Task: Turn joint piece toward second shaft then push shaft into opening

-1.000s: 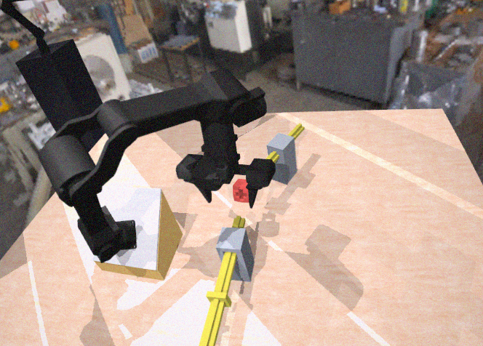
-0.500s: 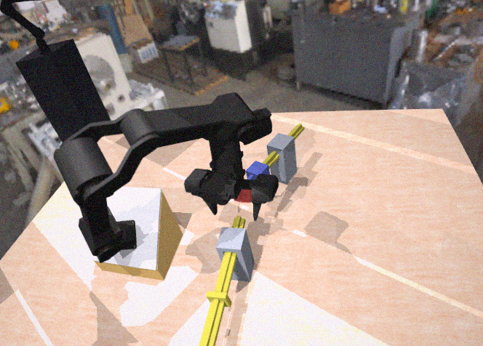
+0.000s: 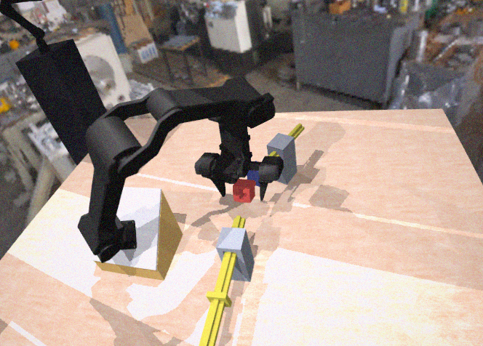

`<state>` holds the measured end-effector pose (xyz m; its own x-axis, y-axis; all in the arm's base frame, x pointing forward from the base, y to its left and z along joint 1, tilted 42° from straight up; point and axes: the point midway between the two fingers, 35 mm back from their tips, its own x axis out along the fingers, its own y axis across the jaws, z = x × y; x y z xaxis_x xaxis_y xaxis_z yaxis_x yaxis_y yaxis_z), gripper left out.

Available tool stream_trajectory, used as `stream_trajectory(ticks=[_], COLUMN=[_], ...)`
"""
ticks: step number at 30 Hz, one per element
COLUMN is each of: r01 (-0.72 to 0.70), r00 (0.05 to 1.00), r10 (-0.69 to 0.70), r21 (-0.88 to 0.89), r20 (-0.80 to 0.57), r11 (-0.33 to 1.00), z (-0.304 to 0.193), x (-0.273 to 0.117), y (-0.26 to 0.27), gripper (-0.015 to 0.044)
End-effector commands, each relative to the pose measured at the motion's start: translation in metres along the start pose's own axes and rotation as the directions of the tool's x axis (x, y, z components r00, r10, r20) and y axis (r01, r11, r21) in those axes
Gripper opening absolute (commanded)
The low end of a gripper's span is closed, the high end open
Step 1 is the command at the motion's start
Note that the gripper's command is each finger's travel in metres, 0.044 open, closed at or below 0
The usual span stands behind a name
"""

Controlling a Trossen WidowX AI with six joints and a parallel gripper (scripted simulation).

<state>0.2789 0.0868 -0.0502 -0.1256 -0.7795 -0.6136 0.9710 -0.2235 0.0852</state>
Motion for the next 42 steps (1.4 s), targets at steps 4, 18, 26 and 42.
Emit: stream_trajectory(ticks=[4, 18, 26, 42], r01=[0.007, 0.007, 0.007, 0.007], r00=[1.000, 1.000, 1.000, 1.000], r10=[-0.007, -0.007, -0.007, -0.007], r21=[0.003, 0.004, 0.004, 0.004], r20=[0.005, 0.006, 0.006, 0.006], r11=[1.000, 1.000, 1.000, 1.000], z=[-0.003, -0.004, -0.004, -0.004], x=[0.006, 0.029, 0.030, 0.030], y=[-0.001, -0.001, -0.001, -0.001], gripper=[0.0440, 0.0440, 0.0282, 0.0182])
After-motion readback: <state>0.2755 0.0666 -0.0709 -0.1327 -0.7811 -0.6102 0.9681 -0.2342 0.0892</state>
